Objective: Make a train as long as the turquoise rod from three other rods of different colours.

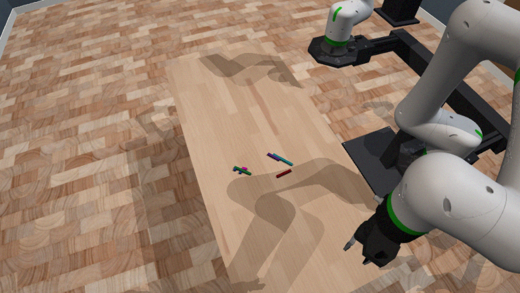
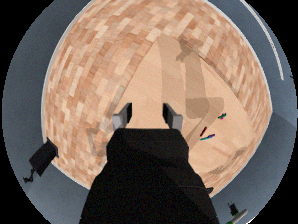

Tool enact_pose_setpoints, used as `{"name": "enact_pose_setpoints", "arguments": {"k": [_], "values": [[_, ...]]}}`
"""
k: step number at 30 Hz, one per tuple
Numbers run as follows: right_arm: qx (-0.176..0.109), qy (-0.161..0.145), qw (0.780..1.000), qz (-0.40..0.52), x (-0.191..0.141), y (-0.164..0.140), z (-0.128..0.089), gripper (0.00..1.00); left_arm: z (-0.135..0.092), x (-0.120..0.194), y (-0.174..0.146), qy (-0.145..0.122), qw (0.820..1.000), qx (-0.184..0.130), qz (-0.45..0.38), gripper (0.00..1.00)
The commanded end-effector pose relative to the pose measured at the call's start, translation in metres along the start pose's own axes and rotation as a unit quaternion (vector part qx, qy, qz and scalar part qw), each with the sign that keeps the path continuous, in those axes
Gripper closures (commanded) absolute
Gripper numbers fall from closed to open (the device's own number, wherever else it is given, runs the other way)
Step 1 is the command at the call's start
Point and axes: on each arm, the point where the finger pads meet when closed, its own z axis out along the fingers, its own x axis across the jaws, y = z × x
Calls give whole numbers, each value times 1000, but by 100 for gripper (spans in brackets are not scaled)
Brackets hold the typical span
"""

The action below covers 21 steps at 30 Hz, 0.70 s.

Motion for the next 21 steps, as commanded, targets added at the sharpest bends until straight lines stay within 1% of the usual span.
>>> {"name": "enact_pose_setpoints", "arguments": {"k": [1,10,18,20,21], "values": [[8,-9,1000,18,-31,-14,-11,0,-1,0,0,0,1000,1,0,0],[13,-14,999,29,-43,-22,-16,0,-1,0,0,0,1000,1,0,0],[14,-15,999,31,-45,-23,-16,0,-1,1,0,0,1000,1,0,0],[14,-15,999,31,-45,-23,-16,0,3,8,-3,0,1000,1,12,0],[14,-15,999,31,-45,-23,-16,0,8,18,-5,0,1000,1,25,0]]}}
